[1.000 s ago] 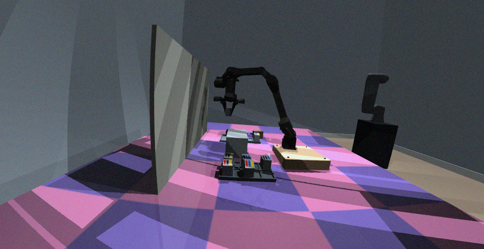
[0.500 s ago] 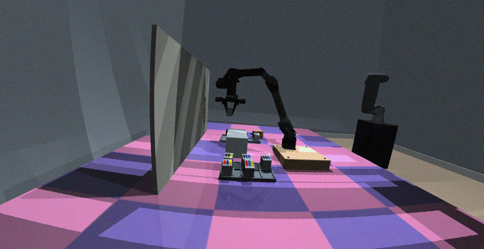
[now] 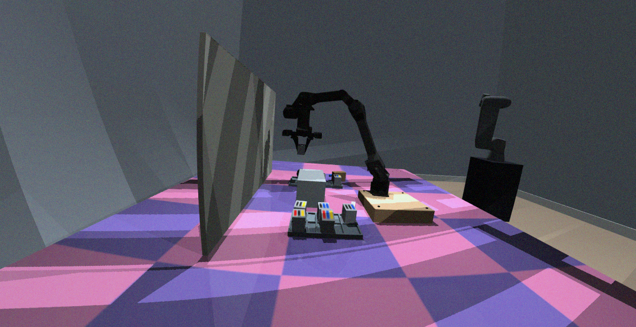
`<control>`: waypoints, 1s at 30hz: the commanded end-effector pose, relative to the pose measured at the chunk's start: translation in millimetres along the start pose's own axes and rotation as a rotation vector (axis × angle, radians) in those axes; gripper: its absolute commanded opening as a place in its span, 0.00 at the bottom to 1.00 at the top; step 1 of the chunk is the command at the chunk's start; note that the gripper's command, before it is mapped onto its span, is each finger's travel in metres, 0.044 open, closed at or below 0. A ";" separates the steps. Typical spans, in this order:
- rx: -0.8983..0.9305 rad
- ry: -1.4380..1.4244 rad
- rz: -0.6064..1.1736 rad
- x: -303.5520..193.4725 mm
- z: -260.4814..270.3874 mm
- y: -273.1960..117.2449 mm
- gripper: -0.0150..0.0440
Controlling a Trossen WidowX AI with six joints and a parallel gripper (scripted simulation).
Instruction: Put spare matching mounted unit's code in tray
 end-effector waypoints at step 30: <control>-0.001 -0.004 0.001 -1.2 -4.3 25.0 0.25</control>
Point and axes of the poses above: the point midway between the two fingers, 35 mm back from their tips, its own y axis out along the fingers, its own z axis across the jaws, x = y × z, the point moved 8 cm from there along -y, back along the fingers, and after that the axes turned 11 degrees about y, right-handed, at the moved point
